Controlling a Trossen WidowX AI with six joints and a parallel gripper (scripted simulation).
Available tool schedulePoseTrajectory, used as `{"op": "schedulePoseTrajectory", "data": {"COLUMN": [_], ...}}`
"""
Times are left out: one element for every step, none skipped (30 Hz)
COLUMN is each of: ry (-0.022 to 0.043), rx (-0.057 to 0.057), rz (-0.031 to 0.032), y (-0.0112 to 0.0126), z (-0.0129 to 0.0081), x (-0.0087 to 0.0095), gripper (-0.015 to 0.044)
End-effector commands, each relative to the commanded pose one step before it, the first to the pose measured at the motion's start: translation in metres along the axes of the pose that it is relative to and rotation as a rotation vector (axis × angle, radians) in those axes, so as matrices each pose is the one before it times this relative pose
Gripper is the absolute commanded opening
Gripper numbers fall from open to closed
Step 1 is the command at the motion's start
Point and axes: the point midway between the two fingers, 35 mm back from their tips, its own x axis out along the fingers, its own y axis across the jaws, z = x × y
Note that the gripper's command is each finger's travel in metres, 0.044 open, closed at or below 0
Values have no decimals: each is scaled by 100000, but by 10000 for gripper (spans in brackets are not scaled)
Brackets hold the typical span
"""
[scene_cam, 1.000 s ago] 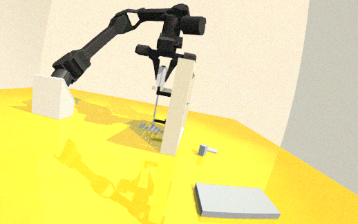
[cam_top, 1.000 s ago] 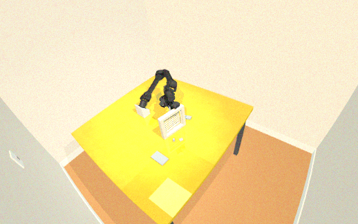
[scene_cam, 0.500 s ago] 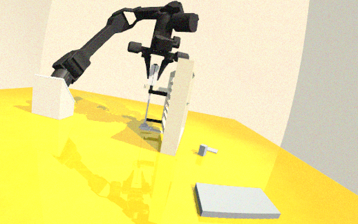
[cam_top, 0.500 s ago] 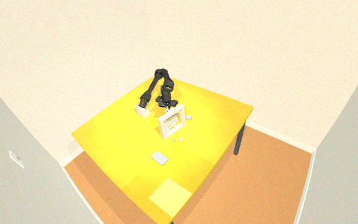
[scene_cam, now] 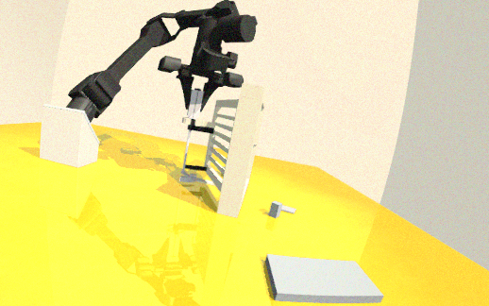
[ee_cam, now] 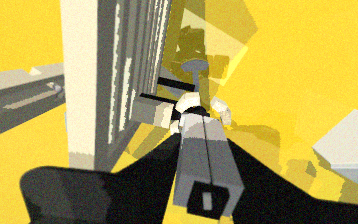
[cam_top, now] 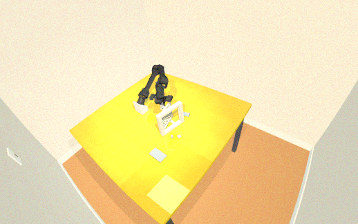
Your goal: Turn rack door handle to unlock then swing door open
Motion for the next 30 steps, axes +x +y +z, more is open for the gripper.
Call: {"op": "schedulePoseTrajectory", "data": {"ry": [-873, 0, -6, -3, 0, -6, -3, 0, -7, -4, -1, -5, -3, 0, -6, -2, 1, -6, -3, 0, -6, -3, -1, -7, -4, -1, -7, -4, -2, -6], "rx": [-8434, -1391, -1366, -1384, -1385, -1359, -1375, -1376, -1347, -1364, -1365, -1331, -1350, -1351, -1471, -1493, -1494, -1445, -1446, -1447, -1436, -1439, -1440, -1434, -1439, -1440, -1433, -1439, -1439, -1430], "rz": [335, -11, -12, -12, -10, -12, -11, -10, -13, -12, -10, -12, -11, -9, -17, -15, -13, -12, -10, -8, -13, -11, -9, -13, -11, -9, -14, -12, -10, -13], "y": [-610, -212, -210, -213, -213, -210, -213, -213, -209, -212, -212, -207, -210, -210, -230, -234, -234, -226, -226, -226, -225, -226, -226, -225, -226, -226, -225, -226, -226, -224], "z": [240, 26, 36, 31, 27, 36, 32, 27, 35, 31, 26, 35, 30, 26, 38, 33, 27, 37, 31, 26, 37, 32, 26, 37, 32, 27, 37, 32, 27, 36], "x": [31, 2, 0, 1, 2, 0, 1, 2, 0, 1, 2, 0, 1, 2, 1, 2, 2, 0, 1, 1, 0, 0, 1, 0, 0, 1, -1, 0, 1, 0], "gripper": [26, 26, 26, 26, 26, 26, 26, 26, 26, 26, 26, 26, 26, 26, 26, 26, 26, 26, 26, 26, 26, 26, 26, 26, 26, 26, 26, 26, 26, 26]}}
